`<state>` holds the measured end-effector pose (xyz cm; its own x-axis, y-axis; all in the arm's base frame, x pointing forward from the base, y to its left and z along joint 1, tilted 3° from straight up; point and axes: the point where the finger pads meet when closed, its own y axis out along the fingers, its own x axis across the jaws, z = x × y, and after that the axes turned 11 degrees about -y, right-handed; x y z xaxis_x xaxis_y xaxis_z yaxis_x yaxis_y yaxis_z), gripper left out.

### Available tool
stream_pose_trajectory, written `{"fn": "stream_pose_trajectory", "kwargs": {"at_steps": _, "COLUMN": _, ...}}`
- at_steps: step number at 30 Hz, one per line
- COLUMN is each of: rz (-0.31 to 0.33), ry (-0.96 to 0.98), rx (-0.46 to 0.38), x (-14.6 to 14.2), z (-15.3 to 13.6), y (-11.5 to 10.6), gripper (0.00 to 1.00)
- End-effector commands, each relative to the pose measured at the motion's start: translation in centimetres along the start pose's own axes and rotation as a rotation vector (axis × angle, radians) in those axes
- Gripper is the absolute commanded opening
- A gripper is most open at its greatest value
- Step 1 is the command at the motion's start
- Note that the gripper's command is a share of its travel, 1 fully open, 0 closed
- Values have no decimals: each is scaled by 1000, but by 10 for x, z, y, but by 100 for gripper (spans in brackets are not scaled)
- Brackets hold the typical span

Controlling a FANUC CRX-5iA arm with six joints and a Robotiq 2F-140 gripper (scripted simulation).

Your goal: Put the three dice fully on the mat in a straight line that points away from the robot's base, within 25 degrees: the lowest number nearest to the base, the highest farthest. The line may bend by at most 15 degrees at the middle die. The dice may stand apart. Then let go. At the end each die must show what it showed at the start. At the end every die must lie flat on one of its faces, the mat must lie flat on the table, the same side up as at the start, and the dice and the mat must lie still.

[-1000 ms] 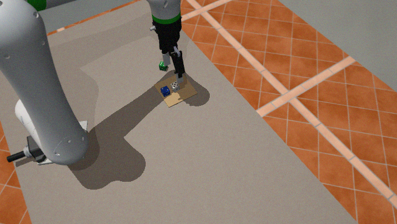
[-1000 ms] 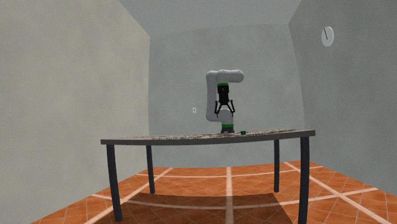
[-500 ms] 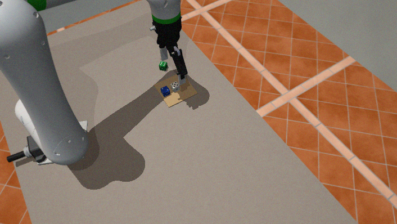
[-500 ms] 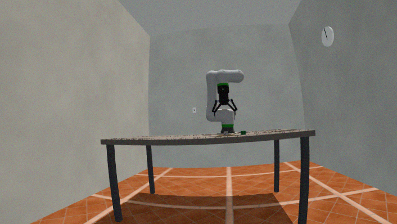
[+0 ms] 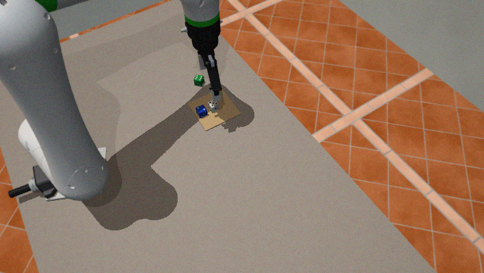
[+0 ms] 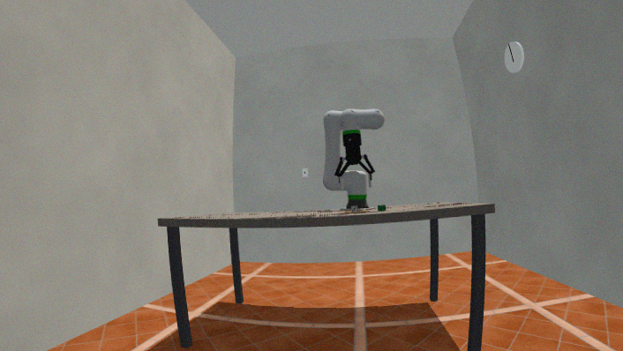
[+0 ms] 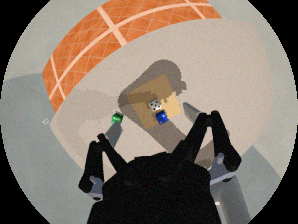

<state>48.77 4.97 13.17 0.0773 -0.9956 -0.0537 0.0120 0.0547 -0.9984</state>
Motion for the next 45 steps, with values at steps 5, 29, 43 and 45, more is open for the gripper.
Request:
{"fn": "stream_pose_trajectory", "kwargs": {"at_steps": 5, "rz": -8, "ry": 274, "rx": 3, "x": -15, "z": 3, "y": 1, "gripper": 100}}
{"fn": "stream_pose_trajectory", "kwargs": {"at_steps": 29, "rz": -7, "ry": 941, "rx": 6, "x": -52, "z": 7, "y": 3, "gripper": 100}}
{"fn": "stream_pose_trajectory", "kwargs": {"at_steps": 43, "rz": -6, "ry": 1319, "rx": 7, "x": -74, "z": 9, "y": 4, "gripper": 100}}
{"fn": "stream_pose_trajectory", "kwargs": {"at_steps": 45, "rz": -6, "ry": 1377, "rx": 7, "x": -77, "z": 9, "y": 4, "gripper": 100}}
